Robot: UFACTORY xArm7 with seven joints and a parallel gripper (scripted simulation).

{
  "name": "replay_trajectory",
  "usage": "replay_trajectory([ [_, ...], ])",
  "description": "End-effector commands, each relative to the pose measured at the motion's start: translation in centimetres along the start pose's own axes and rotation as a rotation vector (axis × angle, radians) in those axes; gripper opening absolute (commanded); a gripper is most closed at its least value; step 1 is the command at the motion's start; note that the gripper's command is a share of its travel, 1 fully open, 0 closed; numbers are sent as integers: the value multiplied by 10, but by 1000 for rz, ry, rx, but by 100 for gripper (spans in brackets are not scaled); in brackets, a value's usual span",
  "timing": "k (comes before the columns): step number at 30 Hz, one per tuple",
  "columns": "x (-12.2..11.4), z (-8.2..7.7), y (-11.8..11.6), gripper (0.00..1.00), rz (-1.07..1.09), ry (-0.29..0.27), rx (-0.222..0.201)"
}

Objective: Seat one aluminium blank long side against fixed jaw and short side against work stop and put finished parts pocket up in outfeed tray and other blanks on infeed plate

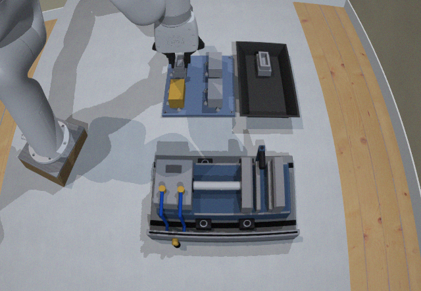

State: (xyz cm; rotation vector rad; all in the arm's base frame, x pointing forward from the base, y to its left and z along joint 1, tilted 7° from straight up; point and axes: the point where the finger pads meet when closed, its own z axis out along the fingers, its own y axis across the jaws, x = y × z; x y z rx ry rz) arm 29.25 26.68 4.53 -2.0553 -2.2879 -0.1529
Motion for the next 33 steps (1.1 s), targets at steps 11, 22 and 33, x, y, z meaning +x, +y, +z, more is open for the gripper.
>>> replay_trajectory([
  [11, 1, -1, 1, 0, 0, 1, -3],
  [22, 1, -1, 1, 0, 0, 1, -3],
  [33, 1, -7, 1, 0, 0, 1, -3],
])
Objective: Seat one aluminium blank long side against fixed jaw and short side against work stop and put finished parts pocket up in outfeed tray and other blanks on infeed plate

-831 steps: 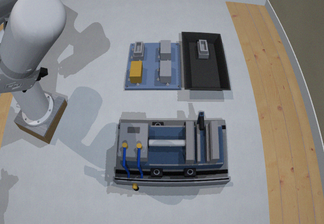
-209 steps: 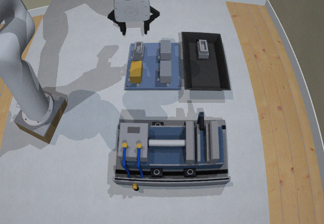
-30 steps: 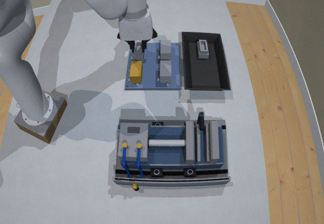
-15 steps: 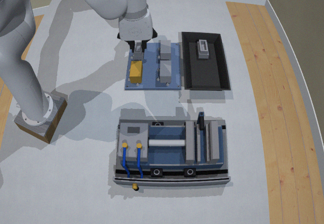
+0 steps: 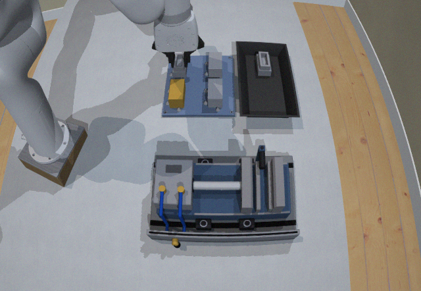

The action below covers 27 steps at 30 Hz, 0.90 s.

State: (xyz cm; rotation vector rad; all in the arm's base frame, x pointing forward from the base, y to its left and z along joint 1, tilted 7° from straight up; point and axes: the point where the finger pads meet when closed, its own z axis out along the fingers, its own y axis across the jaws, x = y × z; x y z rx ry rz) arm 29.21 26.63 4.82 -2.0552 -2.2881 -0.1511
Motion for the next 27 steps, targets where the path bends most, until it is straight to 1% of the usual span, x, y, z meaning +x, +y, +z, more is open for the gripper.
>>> replay_trajectory([
  [1, 1, -4, 2, 0, 0, 2, -4],
  [6, 1, -12, 2, 0, 0, 2, -4],
  [11, 1, -26, 1, 0, 0, 2, -4],
  [14, 1, -39, 1, 0, 0, 2, -4],
  [17, 1, -57, 1, 0, 0, 2, -4],
  [19, 1, -57, 1, 0, 0, 2, -4],
  [23, 1, -80, 1, 0, 0, 2, -4],
  [27, 1, -99, 1, 0, 0, 2, -4],
])
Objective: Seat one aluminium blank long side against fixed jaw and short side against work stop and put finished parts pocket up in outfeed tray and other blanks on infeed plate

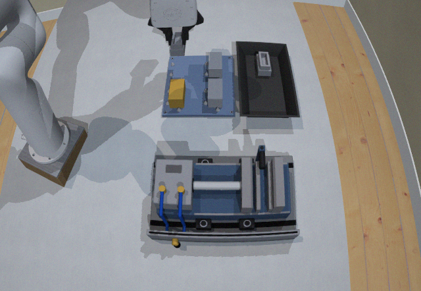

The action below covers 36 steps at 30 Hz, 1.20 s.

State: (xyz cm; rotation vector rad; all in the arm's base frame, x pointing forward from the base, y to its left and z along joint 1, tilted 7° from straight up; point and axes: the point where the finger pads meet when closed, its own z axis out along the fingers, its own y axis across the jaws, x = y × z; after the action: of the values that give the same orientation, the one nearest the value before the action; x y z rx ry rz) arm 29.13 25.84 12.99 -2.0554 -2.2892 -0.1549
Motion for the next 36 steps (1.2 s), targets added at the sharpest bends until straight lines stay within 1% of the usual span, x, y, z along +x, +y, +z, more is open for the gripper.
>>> replay_trajectory([
  [1, -1, -21, 0, 0, 1, 1, -1],
  [4, -1, -29, 0, 0, 1, 1, -1],
  [7, -1, -33, 0, 0, 1, 1, -1],
  [15, -1, -34, 1, 0, 0, 1, -1],
  [19, 0, -36, 7, 0, -5, 1, 3],
  [22, 0, -38, 22, 0, -16, 2, 11],
  [24, -1, -41, 36, 0, -24, 3, 17],
  [26, -1, -41, 36, 0, -24, 3, 17],
  [32, -16, -47, 94, 0, -39, 8, 24],
  [36, -33, -47, 131, 0, -36, 10, 20],
])
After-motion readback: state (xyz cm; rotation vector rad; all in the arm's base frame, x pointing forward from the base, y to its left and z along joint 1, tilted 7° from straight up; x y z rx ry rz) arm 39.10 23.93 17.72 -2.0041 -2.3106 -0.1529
